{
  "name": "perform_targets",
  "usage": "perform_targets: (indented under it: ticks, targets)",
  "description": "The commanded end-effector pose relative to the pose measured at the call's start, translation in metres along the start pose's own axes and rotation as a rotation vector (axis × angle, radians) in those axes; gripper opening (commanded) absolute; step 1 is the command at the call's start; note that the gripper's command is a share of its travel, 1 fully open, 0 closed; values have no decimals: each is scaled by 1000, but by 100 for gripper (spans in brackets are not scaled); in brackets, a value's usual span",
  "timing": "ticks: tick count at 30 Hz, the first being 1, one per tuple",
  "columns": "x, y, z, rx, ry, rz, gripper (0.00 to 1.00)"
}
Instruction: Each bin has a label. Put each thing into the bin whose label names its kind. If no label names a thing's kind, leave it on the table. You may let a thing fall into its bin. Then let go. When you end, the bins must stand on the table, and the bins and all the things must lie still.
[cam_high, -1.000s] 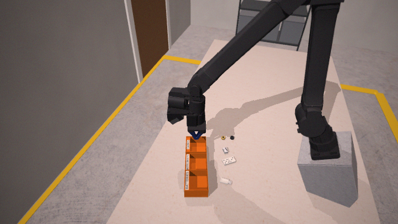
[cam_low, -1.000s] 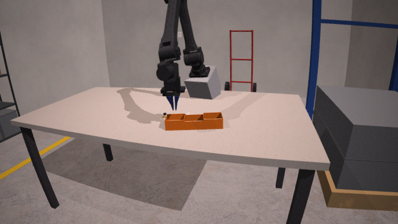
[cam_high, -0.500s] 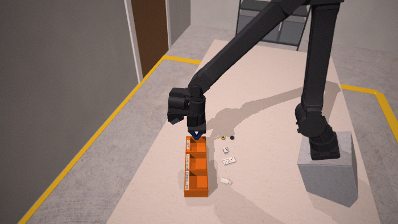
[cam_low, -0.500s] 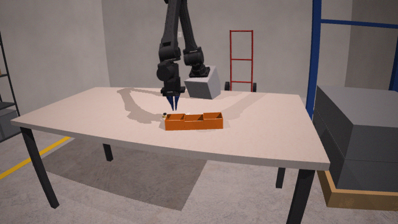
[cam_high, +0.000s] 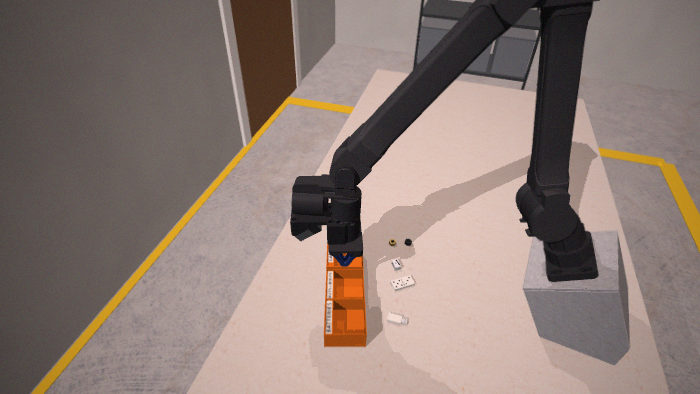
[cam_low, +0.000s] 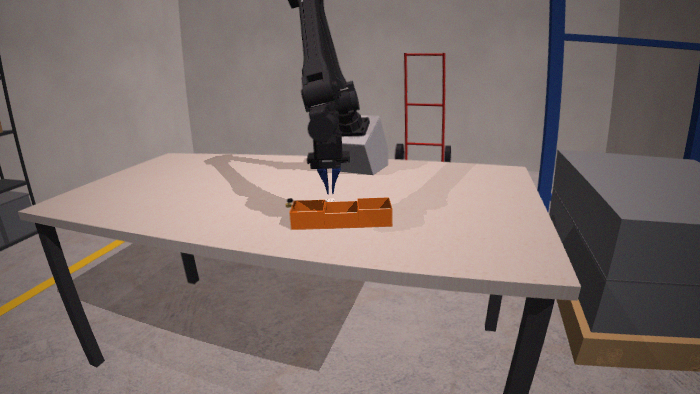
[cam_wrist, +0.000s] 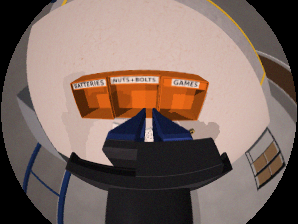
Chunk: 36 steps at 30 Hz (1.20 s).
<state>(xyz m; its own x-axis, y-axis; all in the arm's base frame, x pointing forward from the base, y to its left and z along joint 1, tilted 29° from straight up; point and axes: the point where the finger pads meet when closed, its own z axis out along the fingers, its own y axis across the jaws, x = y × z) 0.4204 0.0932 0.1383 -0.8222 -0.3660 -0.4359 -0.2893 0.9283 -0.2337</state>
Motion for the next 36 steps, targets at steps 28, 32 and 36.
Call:
perform_targets:
  ticks: [28, 32, 36]
  targets:
    - [-11, 21, 44, -1, -19, 26, 9]
    - [-5, 21, 57, -2, -10, 25, 9]
    - [-4, 28, 63, -7, -9, 13, 9]
